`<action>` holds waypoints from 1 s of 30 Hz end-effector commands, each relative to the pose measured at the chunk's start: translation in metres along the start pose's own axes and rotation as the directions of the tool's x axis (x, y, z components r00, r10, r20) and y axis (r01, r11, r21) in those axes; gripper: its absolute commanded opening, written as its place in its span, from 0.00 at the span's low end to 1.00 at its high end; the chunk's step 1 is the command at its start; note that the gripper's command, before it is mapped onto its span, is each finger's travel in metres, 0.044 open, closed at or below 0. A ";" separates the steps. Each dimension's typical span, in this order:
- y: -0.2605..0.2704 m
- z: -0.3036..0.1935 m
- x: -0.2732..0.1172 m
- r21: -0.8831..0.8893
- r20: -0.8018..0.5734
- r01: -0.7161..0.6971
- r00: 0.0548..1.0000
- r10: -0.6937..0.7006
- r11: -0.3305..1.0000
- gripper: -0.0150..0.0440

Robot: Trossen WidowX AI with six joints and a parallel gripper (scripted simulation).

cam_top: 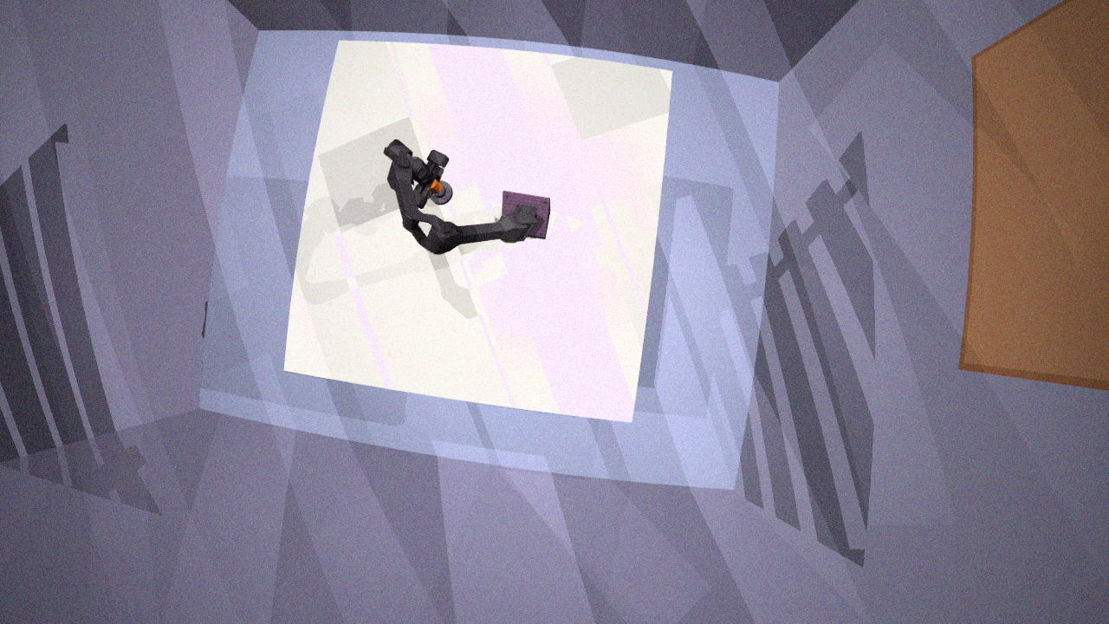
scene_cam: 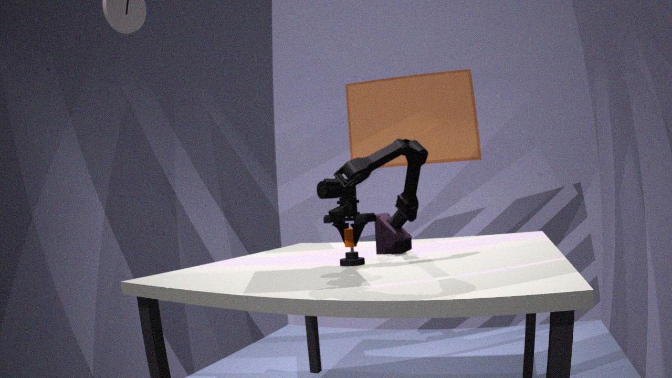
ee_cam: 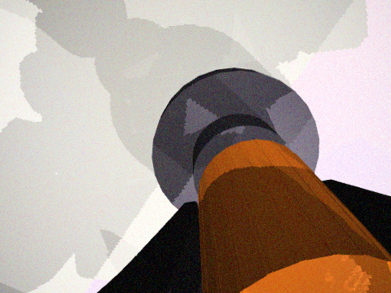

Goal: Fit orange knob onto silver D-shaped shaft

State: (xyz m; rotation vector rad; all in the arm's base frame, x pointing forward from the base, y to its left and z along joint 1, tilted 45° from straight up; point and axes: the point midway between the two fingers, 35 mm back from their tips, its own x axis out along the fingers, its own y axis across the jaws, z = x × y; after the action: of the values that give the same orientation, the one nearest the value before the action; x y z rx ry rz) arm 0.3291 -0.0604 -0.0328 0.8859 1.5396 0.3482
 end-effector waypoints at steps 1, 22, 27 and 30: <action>0.001 0.001 0.001 0.002 0.003 -0.005 1.000 0.005 1.000 0.25; 0.000 -0.002 0.008 0.000 0.003 -0.005 1.000 0.005 1.000 0.25; 0.001 -0.002 0.014 0.000 0.003 -0.005 1.000 0.005 1.000 0.25; 0.000 -0.002 0.017 0.000 0.003 -0.005 1.000 0.005 1.000 0.25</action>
State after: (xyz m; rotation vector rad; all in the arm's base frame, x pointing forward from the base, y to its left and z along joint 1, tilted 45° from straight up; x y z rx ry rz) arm 0.3276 -0.0493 -0.0424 0.8835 1.5412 0.3523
